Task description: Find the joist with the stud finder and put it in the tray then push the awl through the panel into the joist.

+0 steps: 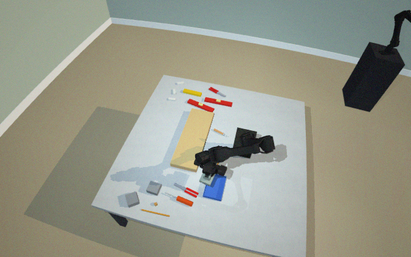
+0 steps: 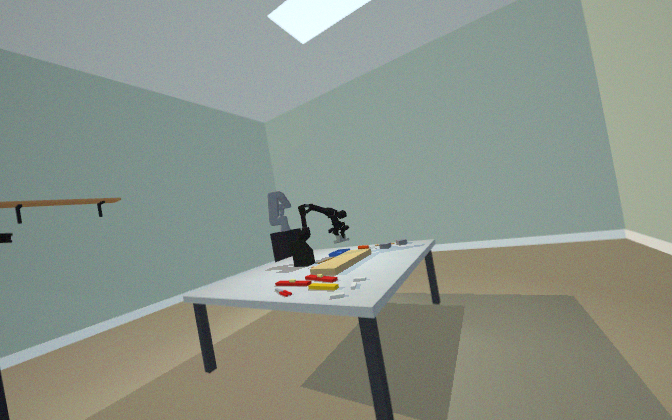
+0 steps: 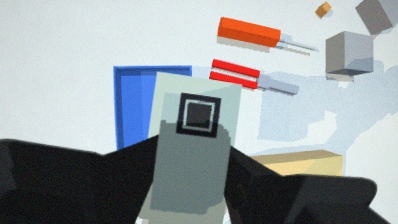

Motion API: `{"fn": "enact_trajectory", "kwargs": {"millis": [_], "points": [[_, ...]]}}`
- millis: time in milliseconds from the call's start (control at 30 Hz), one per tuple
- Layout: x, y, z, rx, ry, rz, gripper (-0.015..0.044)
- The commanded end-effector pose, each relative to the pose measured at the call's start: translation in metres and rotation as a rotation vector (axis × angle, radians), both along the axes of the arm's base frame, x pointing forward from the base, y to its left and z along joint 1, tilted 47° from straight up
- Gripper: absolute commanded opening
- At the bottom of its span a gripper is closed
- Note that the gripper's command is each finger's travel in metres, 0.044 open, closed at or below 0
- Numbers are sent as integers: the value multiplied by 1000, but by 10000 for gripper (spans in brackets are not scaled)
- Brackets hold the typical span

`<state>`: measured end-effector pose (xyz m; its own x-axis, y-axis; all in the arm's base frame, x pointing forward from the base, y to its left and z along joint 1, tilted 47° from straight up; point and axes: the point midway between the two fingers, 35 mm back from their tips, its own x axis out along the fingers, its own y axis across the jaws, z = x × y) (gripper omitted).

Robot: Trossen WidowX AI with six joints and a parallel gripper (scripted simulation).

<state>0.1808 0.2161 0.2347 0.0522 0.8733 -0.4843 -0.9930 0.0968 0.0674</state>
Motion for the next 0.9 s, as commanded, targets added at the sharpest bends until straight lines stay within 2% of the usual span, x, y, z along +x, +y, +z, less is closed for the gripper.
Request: {"fn": "enact_trajectory", "kwargs": {"millis": [0,200,867], "points": [[-23,3,7,32,-41,52,0],[-50,5,12,66,-85,116,0],[-46,25,-5,55,-89,125,0]]}}
